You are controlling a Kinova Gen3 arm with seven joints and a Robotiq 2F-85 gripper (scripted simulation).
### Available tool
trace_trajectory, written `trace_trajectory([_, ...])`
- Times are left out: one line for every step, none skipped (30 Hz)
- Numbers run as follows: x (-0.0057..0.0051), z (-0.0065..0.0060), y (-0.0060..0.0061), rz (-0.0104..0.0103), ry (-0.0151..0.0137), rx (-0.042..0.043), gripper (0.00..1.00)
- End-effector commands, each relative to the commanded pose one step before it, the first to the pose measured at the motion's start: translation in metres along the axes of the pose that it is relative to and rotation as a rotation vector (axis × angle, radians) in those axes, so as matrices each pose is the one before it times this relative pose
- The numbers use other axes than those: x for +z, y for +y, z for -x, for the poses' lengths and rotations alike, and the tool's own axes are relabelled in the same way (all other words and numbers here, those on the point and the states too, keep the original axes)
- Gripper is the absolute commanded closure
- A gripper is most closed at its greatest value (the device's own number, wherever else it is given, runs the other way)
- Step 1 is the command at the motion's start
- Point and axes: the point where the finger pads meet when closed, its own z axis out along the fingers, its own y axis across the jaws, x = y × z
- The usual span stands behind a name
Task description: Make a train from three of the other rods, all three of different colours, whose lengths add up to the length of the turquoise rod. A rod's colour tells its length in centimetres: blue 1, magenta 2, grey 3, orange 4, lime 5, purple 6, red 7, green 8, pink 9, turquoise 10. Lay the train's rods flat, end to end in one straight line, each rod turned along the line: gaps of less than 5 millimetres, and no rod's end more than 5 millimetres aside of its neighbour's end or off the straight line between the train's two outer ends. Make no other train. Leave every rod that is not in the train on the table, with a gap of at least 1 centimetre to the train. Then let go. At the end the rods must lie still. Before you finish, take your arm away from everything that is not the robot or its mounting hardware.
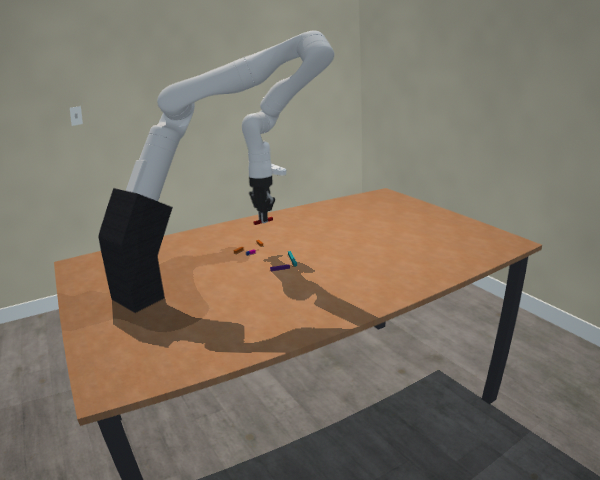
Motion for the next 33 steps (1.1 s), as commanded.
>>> trace_trajectory([0.00485, 0.00126, -0.00144, -0.00317, -0.00334, 0.00052, 0.95])
trace_trajectory([0.00246, 0.00003, 0.0, 0.00001, 0.0, 0.0, 0.95])
trace_trajectory([0.00282, 0.00002, 0.0, 0.0, 0.0, 0.0, 0.95])
trace_trajectory([0.00316, 0.00003, 0.0, 0.0, 0.0, 0.0, 0.95])
trace_trajectory([0.00347, 0.00004, 0.0, 0.00001, 0.0, 0.0, 0.95])
trace_trajectory([0.00377, 0.00003, 0.0, -0.00001, 0.0, 0.0, 0.95])
trace_trajectory([0.0, 0.0, 0.0, 0.0, 0.0, 0.0, 0.95])
trace_trajectory([0.0, 0.0, 0.0, 0.0, 0.0, 0.0, 0.95])
trace_trajectory([0.00403, 0.00003, 0.0, 0.0, 0.0, 0.0, 0.95])
trace_trajectory([0.00425, 0.00004, 0.0, 0.0, 0.0, 0.0, 0.95])
trace_trajectory([0.00442, 0.00004, 0.0, 0.0, 0.0, 0.0, 0.95])
trace_trajectory([0.00455, 0.00004, 0.0, 0.0, 0.0, 0.0, 0.95])
trace_trajectory([0.00462, 0.00005, 0.0, 0.0, 0.0, 0.0, 0.95])
trace_trajectory([0.00464, 0.00005, 0.0, 0.0, 0.0, 0.0, 0.95])
trace_trajectory([0.0046, 0.00005, 0.0, 0.0, 0.0, 0.0, 0.95])
trace_trajectory([0.00449, 0.00005, 0.0, 0.0, 0.0, 0.0, 0.95])
trace_trajectory([0.00433, 0.00004, 0.0, 0.0, 0.0, 0.0, 0.95])
trace_trajectory([0.00411, 0.00003, 0.0, -0.00001, 0.0, 0.0, 0.95])
trace_trajectory([0.00382, 0.00003, 0.0, 0.0, 0.0, 0.0, 0.95])
trace_trajectory([0.00349, 0.00004, 0.0, 0.0, 0.0, 0.0, 0.95])
trace_trajectory([0.00312, 0.00003, 0.0, 0.0, 0.0, 0.0, 0.95])
trace_trajectory([0.00272, 0.00002, 0.0, -0.00001, 0.0, 0.00001, 0.95])
trace_trajectory([0.00229, 0.00003, 0.0, 0.00001, 0.0, -0.00001, 0.95])
trace_trajectory([0.0, 0.0, 0.0, 0.0, 0.0, 0.0, 0.95])
trace_trajectory([0.0, 0.0, 0.0, 0.0, 0.0, 0.0, 0.95])
trace_trajectory([0.00186, 0.00001, 0.0, -0.00001, 0.0, 0.0, 0.95])
trace_trajectory([0.00143, 0.00001, 0.0, 0.0, 0.0, 0.0, 0.95])
trace_trajectory([0.00102, 0.00001, 0.0, 0.0, 0.0, 0.0, 0.95])
trace_trajectory([0.00066, 0.00001, 0.0, 0.00001, 0.0, 0.0, 0.95])
trace_trajectory([0.00036, 0.00001, 0.0, 0.0, 0.0, 0.0, 0.95])
trace_trajectory([0.00014, 0.0, 0.0, 0.0, 0.0, 0.0, 0.95])
trace_trajectory([0.00002, 0.0, 0.0, 0.0, 0.0, 0.0, 0.95])
trace_trajectory([0.0, 0.0, 0.0, 0.0, 0.0, 0.0, 0.95])
